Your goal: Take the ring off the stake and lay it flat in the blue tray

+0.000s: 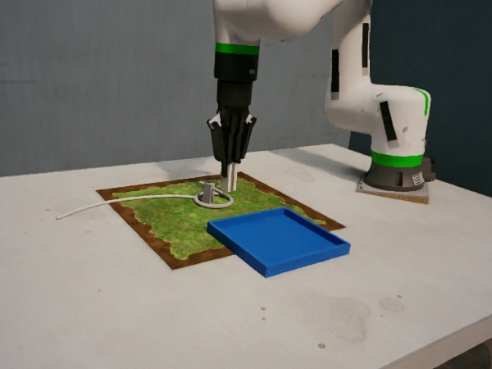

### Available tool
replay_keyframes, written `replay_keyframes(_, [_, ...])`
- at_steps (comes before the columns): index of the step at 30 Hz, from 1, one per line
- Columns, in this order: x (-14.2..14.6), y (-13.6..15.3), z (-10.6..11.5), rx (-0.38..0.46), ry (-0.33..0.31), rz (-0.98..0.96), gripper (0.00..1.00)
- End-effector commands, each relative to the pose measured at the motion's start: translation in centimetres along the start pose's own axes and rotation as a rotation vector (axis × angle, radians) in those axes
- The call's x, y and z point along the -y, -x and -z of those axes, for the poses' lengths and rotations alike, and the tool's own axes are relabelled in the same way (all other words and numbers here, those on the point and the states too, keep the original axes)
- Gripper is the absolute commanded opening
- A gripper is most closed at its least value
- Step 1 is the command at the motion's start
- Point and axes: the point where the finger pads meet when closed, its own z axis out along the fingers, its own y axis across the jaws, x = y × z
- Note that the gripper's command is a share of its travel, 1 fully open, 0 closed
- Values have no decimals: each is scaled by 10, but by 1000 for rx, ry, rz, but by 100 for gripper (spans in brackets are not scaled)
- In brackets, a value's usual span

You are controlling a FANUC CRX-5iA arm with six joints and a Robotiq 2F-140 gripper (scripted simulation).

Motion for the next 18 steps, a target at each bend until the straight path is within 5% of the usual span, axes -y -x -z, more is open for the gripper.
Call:
replay_keyframes(1, [-1, 0, -2, 1, 1, 0, 16])
replay_keyframes(18, [-1, 0, -6, 1, 1, 0, 16])
